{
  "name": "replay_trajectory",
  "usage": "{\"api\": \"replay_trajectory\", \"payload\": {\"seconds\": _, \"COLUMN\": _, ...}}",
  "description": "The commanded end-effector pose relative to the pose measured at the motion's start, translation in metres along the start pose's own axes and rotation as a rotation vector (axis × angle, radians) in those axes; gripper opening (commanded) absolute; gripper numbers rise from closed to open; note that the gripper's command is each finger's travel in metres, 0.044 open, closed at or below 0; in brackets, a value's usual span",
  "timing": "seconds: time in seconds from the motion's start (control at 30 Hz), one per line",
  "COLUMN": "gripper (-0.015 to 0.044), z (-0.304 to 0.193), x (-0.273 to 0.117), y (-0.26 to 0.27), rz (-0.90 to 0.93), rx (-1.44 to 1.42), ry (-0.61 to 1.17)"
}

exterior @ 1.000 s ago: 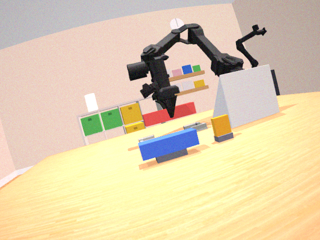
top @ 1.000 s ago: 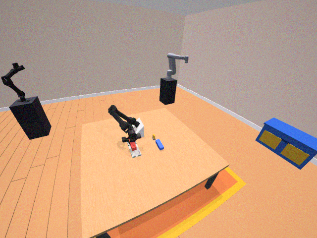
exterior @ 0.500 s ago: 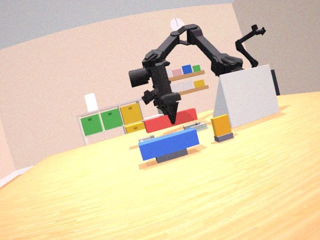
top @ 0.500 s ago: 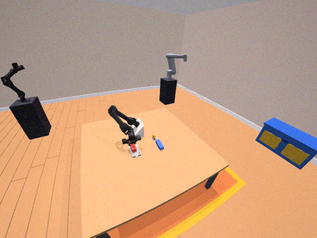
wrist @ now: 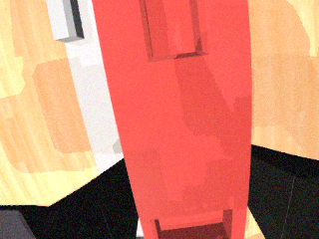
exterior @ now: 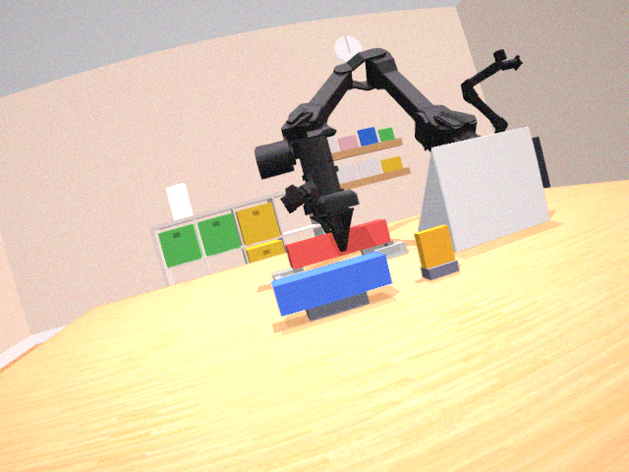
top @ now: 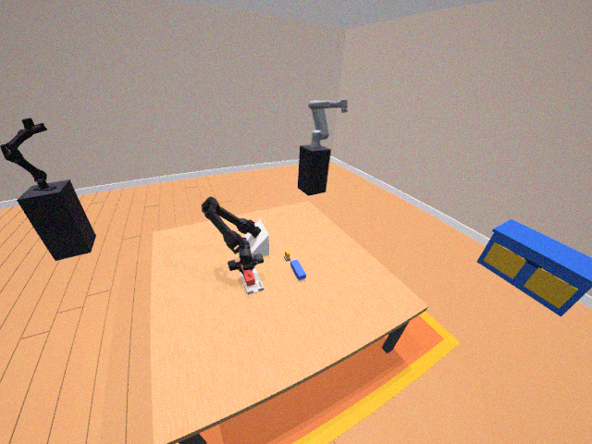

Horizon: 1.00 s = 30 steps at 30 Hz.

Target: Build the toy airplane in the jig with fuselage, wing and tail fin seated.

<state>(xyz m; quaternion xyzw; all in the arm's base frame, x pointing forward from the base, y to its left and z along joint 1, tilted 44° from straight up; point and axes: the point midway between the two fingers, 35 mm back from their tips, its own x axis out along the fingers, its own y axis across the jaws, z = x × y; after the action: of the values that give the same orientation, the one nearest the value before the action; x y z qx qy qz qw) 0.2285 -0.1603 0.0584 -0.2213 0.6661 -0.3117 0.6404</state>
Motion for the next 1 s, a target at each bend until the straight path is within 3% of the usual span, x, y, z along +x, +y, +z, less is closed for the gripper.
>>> {"api": "replay_trajectory", "payload": {"seconds": 0.0, "gripper": 0.0137, "z": 0.0001, "x": -0.0003, "y": -0.0001, "rz": 0.0, "rx": 0.001, "ry": 0.0}}
{"api": "replay_trajectory", "payload": {"seconds": 0.13, "gripper": 0.0032, "z": 0.0001, "x": -0.0003, "y": -0.0001, "rz": 0.0, "rx": 0.001, "ry": 0.0}}
{"api": "replay_trajectory", "payload": {"seconds": 0.63, "gripper": 0.0426, "z": 0.0001, "x": -0.0003, "y": -0.0001, "rz": 0.0, "rx": 0.001, "ry": 0.0}}
{"api": "replay_trajectory", "payload": {"seconds": 0.97, "gripper": 0.044, "z": 0.0006, "x": -0.0025, "y": 0.0001, "rz": 0.001, "rx": 0.001, "ry": 0.0}}
